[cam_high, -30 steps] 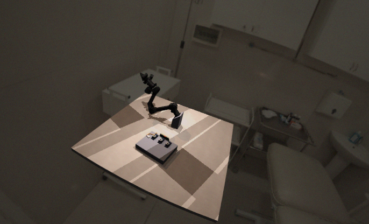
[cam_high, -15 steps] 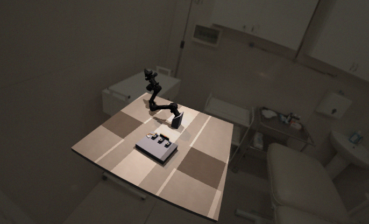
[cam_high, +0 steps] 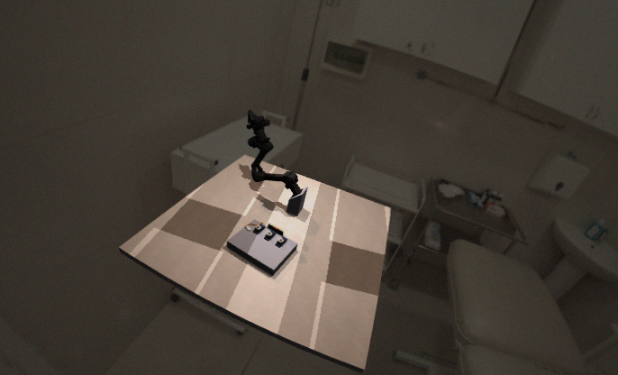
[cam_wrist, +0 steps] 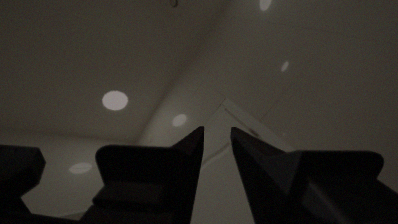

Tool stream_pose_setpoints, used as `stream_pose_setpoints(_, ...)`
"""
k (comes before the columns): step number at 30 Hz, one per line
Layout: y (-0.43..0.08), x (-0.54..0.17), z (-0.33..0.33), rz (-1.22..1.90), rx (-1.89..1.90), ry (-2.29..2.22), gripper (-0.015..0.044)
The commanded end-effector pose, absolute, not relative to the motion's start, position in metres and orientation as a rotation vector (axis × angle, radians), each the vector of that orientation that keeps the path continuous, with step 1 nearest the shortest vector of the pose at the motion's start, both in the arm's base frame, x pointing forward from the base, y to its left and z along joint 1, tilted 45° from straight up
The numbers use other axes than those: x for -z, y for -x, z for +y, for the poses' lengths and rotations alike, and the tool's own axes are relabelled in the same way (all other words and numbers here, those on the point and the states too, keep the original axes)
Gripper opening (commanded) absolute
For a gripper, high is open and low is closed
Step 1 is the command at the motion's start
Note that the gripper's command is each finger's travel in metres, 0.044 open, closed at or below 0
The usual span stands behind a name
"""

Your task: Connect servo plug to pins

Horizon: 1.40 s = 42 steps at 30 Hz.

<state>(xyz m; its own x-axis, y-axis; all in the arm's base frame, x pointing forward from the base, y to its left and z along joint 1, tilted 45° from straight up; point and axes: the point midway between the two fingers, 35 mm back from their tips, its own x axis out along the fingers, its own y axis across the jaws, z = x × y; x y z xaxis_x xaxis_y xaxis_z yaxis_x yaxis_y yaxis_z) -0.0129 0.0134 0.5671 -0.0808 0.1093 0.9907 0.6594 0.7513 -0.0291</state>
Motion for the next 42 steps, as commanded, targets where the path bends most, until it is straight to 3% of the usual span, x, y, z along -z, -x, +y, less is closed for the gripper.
stream_pose_setpoints(1,0.008,-0.566,0.026,-1.607,0.452,0.649,0.0115)
stream_pose_setpoints(24,-0.067,-0.538,0.107,-1.388,0.039,0.772,0.0115)
stream_pose_setpoints(42,-0.149,-0.498,0.128,-1.048,-0.180,0.722,0.0115)
